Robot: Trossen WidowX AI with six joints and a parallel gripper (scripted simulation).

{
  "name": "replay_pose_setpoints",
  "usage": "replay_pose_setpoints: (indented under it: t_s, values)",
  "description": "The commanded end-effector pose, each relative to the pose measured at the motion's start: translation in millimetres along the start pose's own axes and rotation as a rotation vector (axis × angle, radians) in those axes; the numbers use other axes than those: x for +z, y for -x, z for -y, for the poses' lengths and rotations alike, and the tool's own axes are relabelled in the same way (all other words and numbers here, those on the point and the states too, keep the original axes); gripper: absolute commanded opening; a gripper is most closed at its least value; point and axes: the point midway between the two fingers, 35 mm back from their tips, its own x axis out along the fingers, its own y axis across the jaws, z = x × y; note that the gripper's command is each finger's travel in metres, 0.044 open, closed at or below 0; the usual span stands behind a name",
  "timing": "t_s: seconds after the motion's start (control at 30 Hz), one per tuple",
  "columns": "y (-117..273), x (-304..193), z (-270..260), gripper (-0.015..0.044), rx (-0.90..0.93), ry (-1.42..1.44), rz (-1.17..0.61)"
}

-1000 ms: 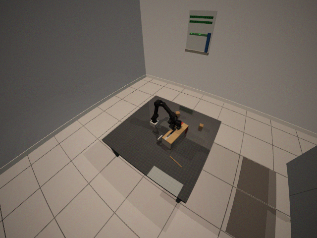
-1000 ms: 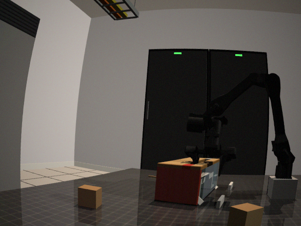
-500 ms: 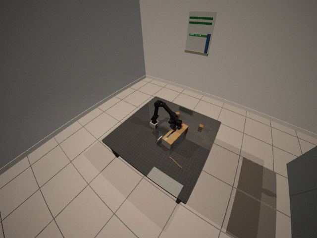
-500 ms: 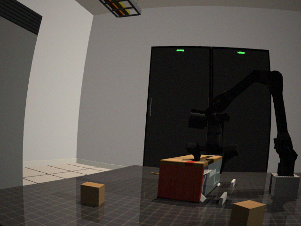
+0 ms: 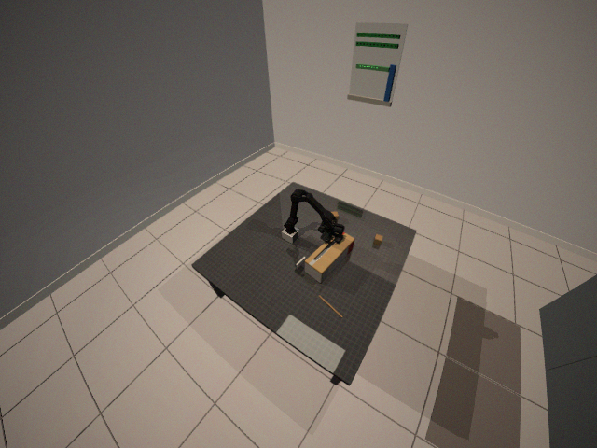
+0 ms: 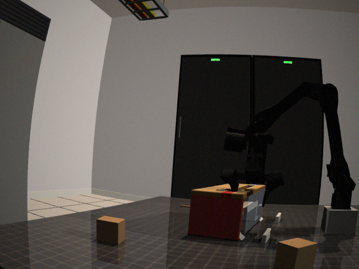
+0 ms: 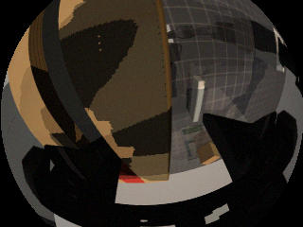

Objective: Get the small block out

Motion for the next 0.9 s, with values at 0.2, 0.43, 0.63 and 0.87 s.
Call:
replay_pose_setpoints:
  t_s: [0.2, 0.43, 0.63, 0.87]
  values:
    - [-5, -10, 0, 0.04, -0.001, -0.004, 0.004]
    - [40, -25, -2, 0.04, -0.001, -0.002, 0.001]
    - [51, -29, -3, 0.04, 0.011, 0.0, -0.004]
    - [54, -46, 3, 0.0285, 0.045, 0.622, 0.073]
